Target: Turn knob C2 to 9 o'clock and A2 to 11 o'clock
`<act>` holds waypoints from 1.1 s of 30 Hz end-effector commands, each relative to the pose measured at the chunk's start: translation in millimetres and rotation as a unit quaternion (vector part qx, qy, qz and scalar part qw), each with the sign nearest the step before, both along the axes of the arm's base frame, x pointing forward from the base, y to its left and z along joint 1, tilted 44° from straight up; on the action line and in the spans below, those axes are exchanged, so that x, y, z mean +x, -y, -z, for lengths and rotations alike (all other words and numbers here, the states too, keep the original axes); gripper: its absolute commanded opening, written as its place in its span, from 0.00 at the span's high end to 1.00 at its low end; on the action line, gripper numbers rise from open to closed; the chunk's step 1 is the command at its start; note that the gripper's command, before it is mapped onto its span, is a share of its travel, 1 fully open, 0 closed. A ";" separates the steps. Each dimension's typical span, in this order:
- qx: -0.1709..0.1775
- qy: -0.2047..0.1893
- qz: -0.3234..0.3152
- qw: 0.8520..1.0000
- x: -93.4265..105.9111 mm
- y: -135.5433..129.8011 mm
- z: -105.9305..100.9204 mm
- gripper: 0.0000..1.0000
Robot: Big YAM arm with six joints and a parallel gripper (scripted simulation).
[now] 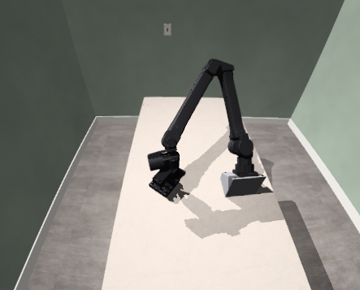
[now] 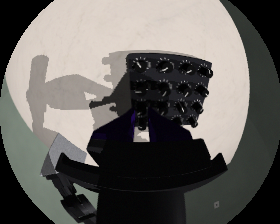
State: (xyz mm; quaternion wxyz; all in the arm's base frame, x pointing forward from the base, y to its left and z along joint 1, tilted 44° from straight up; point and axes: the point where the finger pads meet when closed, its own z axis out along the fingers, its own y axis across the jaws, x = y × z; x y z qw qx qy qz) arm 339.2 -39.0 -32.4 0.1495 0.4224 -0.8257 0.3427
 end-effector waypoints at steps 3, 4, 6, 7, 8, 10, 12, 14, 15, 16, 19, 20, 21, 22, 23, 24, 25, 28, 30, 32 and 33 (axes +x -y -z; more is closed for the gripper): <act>0.003 0.003 -0.001 1.000 3.9 -1.0 0.7 0.82; 0.003 0.004 -0.002 1.000 4.4 -3.0 -1.1 0.82; 0.005 0.014 -0.008 1.000 10.3 -12.7 -8.8 0.82; 0.008 0.022 -0.008 1.000 15.4 -15.2 -13.4 0.82; 0.009 0.025 -0.008 1.000 19.1 -17.6 -16.3 0.82; 0.009 0.026 -0.008 1.000 19.0 -21.0 -19.9 0.82; 0.009 0.026 -0.008 1.000 18.8 -25.1 -24.1 0.82; 0.010 0.026 -0.008 1.000 18.5 -29.4 -28.6 0.82; 0.010 0.026 -0.008 1.000 18.4 -31.6 -30.8 0.82; 0.010 0.026 -0.008 1.000 18.3 -33.6 -32.9 0.82; 0.001 -0.002 0.005 1.000 -0.7 -20.7 -20.1 0.82; 0.003 0.004 -0.003 1.000 5.9 -29.6 -24.0 0.82; 0.006 0.013 -0.008 1.000 11.2 -36.3 -29.7 0.82; 0.009 0.023 -0.008 1.000 16.9 -39.2 -36.4 0.82; 0.010 0.026 -0.008 1.000 17.7 -40.2 -39.4 0.82; 0.010 0.027 -0.008 1.000 17.8 -40.8 -40.5 0.82; 0.009 0.025 -0.006 1.000 17.0 -39.6 -39.9 0.82; 0.004 0.008 0.007 1.000 5.4 -26.8 -31.2 0.82; 0.004 0.008 0.006 1.000 5.4 -27.7 -31.1 0.82; 0.004 0.008 0.006 1.000 5.4 -27.7 -31.1 0.82; 0.003 0.007 0.005 1.000 5.4 -27.7 -31.1 0.82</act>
